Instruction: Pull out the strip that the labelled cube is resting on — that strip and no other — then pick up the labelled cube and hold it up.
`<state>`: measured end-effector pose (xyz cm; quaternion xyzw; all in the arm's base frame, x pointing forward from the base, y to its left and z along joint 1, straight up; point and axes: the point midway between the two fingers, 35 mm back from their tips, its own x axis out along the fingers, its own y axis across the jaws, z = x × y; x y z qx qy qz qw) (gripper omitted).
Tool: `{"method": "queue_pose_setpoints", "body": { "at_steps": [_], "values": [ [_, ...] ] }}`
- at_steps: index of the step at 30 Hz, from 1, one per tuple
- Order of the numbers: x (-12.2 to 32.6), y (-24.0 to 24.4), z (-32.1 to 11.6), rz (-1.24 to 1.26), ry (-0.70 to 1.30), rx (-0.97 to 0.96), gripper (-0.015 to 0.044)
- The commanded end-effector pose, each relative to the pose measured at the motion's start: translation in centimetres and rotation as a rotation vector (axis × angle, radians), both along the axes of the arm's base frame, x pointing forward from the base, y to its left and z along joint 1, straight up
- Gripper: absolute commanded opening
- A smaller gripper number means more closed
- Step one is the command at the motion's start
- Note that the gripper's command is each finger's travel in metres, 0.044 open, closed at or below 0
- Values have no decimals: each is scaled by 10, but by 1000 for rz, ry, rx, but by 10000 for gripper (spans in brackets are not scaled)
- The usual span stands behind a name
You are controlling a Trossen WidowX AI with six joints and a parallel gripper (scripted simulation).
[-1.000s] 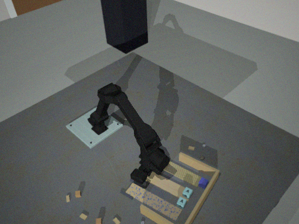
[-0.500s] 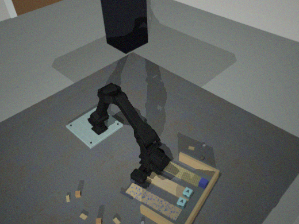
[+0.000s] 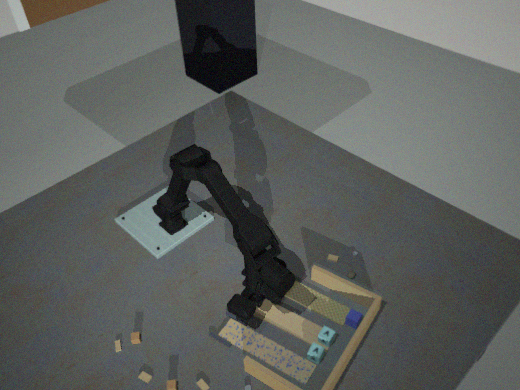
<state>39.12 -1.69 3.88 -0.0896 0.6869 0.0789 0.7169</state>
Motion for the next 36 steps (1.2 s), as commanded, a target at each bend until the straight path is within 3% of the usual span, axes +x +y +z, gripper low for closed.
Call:
{"method": "queue_pose_setpoints", "body": {
  "at_steps": [1,36],
  "values": [
    [1,0,-3,6,2,4,0],
    [-16,-5,-7,6,4,4,0]
  ]
}}
